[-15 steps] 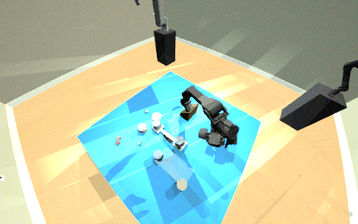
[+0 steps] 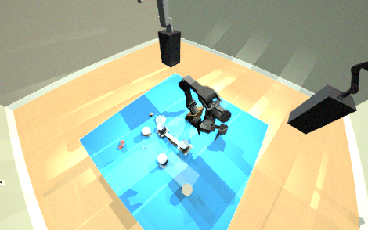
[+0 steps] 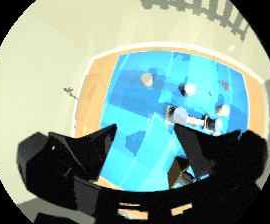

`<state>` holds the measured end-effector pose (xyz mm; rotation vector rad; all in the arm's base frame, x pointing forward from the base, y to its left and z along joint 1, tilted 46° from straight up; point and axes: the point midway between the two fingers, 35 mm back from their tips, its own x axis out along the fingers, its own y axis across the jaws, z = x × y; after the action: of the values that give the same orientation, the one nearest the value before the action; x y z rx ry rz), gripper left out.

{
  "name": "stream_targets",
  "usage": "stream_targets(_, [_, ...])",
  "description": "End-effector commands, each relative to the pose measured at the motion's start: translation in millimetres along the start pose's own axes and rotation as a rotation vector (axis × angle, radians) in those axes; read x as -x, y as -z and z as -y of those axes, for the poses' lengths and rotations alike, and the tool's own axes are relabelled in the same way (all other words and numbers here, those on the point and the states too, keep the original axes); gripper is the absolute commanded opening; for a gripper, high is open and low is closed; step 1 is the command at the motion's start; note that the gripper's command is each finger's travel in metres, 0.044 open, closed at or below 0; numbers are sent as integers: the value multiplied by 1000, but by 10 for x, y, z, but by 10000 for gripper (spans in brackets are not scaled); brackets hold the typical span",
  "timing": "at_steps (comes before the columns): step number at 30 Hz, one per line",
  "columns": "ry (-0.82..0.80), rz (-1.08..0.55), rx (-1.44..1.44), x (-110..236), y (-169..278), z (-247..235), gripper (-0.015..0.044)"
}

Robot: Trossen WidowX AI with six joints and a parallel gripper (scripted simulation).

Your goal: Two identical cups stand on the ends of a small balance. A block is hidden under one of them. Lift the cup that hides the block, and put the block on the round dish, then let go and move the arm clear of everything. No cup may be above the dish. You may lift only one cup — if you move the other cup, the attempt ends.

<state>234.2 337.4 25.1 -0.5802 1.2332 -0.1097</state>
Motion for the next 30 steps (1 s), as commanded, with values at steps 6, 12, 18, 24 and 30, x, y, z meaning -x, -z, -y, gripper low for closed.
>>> stream_targets(6, [166, 157, -16, 145, 416, 984, 440])
stream_targets(12, [255, 260, -19, 112, 752, 1580, 440])
stream_targets(18, [340, 369, -25, -21, 1106, 2122, 440])
stream_targets(24, [350, 382, -26, -42, 1147, 2181, 440])
stream_targets(30, [383, 309, 66, -76, 1076, 2248, 440])
